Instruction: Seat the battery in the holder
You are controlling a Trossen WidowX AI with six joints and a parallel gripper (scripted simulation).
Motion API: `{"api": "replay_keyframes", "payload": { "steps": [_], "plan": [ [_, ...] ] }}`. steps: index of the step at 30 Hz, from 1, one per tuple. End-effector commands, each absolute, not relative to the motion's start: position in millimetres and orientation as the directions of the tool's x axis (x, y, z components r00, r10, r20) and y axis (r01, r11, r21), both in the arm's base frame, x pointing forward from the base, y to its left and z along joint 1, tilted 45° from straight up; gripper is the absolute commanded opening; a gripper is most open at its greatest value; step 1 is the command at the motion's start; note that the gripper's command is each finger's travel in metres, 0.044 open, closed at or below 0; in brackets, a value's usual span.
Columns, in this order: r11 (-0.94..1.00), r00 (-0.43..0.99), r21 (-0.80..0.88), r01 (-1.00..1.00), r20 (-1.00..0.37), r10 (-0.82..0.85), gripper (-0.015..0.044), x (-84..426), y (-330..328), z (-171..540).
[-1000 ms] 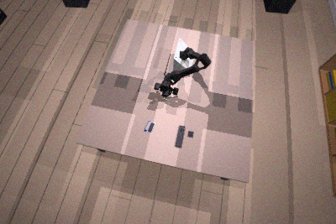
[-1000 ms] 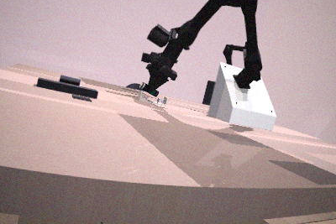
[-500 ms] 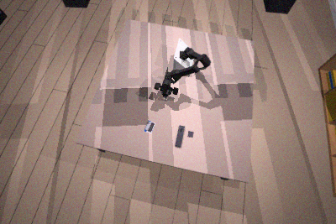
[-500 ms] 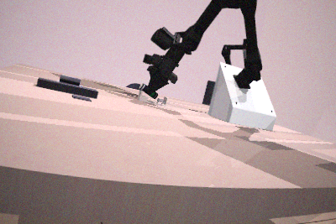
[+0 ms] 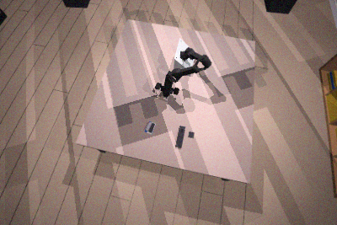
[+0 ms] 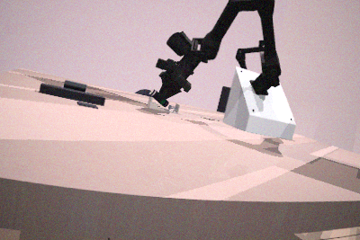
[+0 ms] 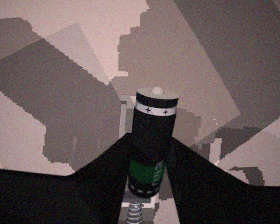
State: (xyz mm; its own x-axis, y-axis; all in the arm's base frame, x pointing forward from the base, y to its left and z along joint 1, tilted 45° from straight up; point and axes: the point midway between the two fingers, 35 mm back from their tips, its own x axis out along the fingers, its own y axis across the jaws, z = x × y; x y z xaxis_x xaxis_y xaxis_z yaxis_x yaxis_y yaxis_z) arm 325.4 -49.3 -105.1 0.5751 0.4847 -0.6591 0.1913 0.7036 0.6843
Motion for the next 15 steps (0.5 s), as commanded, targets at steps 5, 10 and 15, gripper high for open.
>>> {"api": "replay_keyframes", "payload": {
  "steps": [5, 10, 15],
  "plan": [
    [0.7, 0.599, 0.684, 0.203, -0.653, 0.464, 0.0081, 320.1, -43.8, -105.4],
    [0.7, 0.61, 0.684, 0.204, -0.648, 0.456, 0.0081, 319.3, -42.3, -104.0],
    [0.699, 0.61, 0.685, 0.204, -0.648, 0.456, 0.0081, 316.3, -40.8, -105.0]
  ]
}}
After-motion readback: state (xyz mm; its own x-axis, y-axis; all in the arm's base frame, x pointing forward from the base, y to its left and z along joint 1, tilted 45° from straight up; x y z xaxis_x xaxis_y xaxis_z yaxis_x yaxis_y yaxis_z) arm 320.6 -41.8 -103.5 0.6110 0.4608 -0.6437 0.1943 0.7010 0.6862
